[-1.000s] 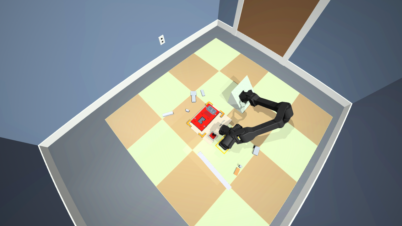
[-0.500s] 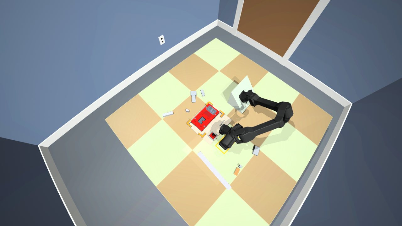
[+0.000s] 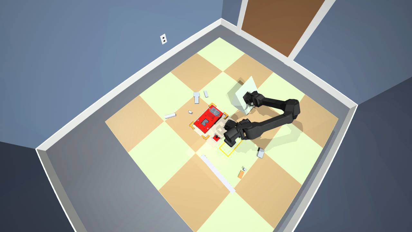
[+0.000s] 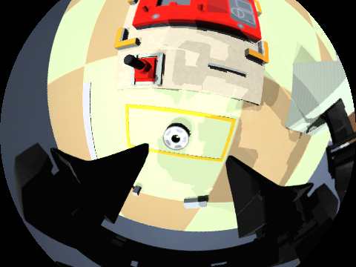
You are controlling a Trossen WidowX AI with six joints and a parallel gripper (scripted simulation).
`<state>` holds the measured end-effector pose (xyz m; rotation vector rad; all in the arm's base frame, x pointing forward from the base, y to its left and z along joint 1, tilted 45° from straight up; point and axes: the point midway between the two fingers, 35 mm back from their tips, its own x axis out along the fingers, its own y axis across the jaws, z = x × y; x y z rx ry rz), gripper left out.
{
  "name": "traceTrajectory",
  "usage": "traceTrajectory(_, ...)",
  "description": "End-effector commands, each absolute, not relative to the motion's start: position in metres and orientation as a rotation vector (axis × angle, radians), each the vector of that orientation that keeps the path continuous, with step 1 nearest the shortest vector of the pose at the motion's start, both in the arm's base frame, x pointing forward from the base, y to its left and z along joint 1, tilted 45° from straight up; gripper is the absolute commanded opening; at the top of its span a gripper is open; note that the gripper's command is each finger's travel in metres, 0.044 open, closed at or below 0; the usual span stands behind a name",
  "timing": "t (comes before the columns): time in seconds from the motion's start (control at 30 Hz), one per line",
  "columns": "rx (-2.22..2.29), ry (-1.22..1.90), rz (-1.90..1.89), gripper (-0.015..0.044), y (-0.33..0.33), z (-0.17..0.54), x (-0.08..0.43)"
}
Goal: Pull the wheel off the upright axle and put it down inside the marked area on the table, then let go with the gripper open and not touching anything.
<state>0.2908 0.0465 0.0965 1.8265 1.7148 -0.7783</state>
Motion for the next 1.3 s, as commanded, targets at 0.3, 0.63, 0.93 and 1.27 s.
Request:
traceTrajectory(0.3, 1.831, 1.715, -0.779, 0.044, 0.005, 0.108, 0.225)
traceTrajectory(0.63, 1.831, 1.715, -0.779, 0.044, 0.005, 0.108, 0.225)
traceTrajectory(0.93, 1.831, 1.715, -0.779, 0.044, 0.005, 0.108, 0.225)
traceTrajectory(1.27, 1.831, 1.715, -0.779, 0.044, 0.005, 0.108, 0.225)
